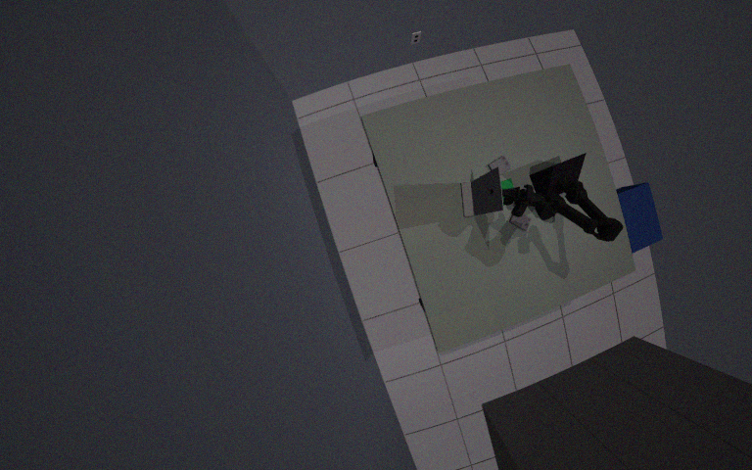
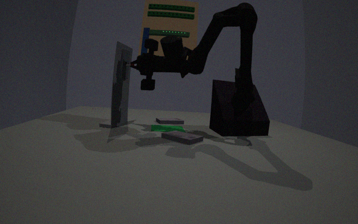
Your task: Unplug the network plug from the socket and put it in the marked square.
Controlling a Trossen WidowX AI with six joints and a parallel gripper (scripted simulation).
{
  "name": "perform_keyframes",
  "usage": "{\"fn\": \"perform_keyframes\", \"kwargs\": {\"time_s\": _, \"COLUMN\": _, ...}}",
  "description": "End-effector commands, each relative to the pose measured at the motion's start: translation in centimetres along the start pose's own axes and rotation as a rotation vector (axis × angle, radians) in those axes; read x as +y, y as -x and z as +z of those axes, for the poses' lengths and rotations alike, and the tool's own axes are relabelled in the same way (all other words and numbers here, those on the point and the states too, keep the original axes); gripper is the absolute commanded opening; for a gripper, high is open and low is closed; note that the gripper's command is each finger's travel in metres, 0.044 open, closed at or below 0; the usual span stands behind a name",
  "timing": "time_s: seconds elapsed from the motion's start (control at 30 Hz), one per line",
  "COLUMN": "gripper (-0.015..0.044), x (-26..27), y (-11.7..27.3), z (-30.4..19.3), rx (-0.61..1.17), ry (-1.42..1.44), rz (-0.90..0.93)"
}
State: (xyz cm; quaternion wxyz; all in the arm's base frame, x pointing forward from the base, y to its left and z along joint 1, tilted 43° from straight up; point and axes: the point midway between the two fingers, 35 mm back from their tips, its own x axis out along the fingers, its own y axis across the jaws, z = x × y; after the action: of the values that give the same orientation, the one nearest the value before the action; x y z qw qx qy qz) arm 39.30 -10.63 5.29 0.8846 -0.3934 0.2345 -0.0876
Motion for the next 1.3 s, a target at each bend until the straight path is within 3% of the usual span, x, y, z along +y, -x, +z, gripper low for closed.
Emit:
{"fn": "perform_keyframes", "kwargs": {"time_s": 0.0, "gripper": 0.0000, "x": 0.0, "y": 0.4, "z": -0.1, "rx": 0.001, "ry": -0.005, "rz": -0.001}}
{"fn": "perform_keyframes", "kwargs": {"time_s": 1.27, "gripper": 0.0000, "x": 0.0, "y": 2.5, "z": -1.2, "rx": 0.002, "ry": -0.004, "rz": 0.000}}
